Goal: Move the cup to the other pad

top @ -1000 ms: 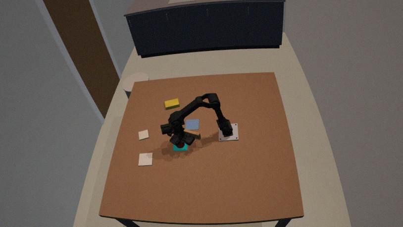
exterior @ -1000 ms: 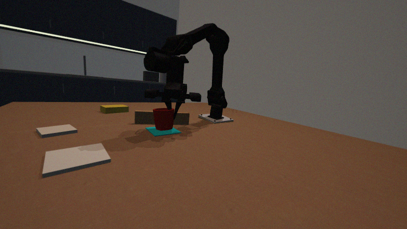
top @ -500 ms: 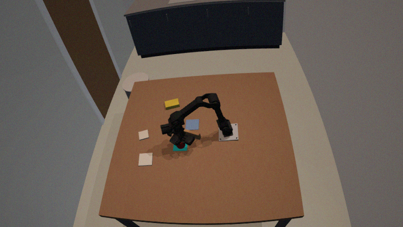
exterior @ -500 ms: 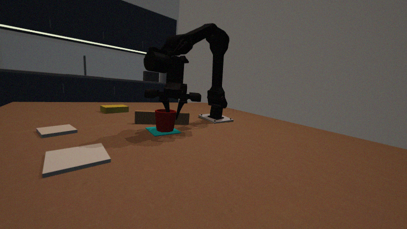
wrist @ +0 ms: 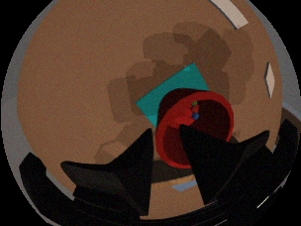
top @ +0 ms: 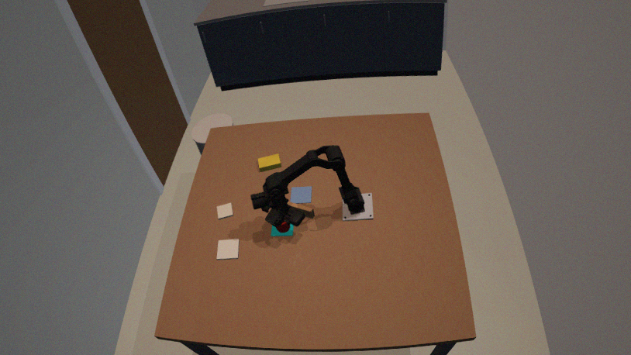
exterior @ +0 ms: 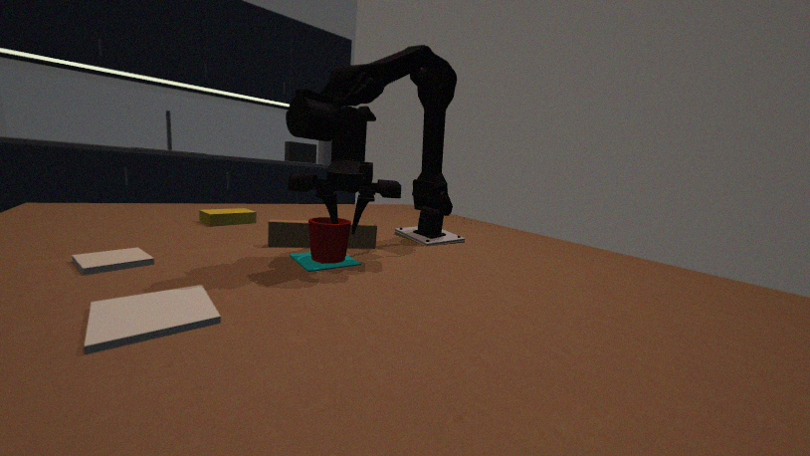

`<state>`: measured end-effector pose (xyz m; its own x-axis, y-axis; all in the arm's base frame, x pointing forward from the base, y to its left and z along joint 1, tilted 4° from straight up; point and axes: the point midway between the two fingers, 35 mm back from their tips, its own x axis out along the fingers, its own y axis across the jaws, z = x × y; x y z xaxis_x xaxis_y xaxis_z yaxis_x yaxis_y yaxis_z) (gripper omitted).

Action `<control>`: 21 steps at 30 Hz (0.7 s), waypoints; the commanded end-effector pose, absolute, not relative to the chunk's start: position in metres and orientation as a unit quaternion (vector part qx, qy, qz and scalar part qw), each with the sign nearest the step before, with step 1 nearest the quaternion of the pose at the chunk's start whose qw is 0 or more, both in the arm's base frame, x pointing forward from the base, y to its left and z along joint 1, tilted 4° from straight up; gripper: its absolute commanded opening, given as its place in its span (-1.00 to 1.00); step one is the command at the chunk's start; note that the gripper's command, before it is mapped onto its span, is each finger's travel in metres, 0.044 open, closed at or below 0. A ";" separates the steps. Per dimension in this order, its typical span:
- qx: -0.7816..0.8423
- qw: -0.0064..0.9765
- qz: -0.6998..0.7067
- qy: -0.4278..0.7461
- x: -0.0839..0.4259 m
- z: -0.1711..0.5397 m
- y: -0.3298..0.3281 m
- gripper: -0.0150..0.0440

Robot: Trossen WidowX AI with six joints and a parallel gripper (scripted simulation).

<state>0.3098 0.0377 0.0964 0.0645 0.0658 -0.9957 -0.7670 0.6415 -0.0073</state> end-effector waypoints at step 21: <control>-0.289 0.673 0.307 0.608 0.308 0.131 0.036 -0.06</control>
<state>0.3070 0.0367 0.1230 0.0602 0.0652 -0.9961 -0.7654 0.6435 -0.0041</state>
